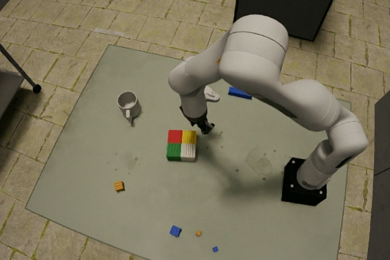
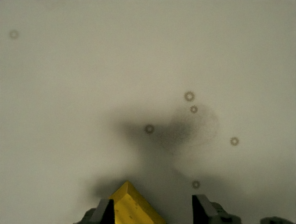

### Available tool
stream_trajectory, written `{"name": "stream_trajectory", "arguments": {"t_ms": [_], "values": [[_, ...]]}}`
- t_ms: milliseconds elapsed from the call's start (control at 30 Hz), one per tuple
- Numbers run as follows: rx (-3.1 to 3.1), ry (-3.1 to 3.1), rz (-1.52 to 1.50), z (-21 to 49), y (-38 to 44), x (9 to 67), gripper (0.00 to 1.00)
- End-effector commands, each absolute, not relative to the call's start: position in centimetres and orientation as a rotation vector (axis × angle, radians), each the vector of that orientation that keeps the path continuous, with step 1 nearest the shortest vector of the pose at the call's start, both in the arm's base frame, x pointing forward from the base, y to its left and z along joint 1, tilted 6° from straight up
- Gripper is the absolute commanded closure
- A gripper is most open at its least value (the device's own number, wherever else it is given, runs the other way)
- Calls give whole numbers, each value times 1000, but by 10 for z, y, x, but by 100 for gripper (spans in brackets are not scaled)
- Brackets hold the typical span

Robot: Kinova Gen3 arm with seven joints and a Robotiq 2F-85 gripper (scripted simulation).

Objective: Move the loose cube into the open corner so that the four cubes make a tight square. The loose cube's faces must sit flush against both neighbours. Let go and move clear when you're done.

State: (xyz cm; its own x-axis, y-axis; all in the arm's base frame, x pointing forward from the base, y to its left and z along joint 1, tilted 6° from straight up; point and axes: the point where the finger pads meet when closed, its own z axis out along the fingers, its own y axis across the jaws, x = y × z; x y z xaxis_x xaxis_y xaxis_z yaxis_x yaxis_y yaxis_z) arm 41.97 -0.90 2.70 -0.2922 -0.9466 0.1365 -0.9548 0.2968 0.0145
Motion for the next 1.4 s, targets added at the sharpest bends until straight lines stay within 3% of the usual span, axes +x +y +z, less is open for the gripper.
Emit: {"name": "stream_trajectory", "arguments": {"t_ms": [0,1367], "values": [[1964,-2308,85,30,-9,417,45],[2972,-576,8,33,10,398,45]]}}
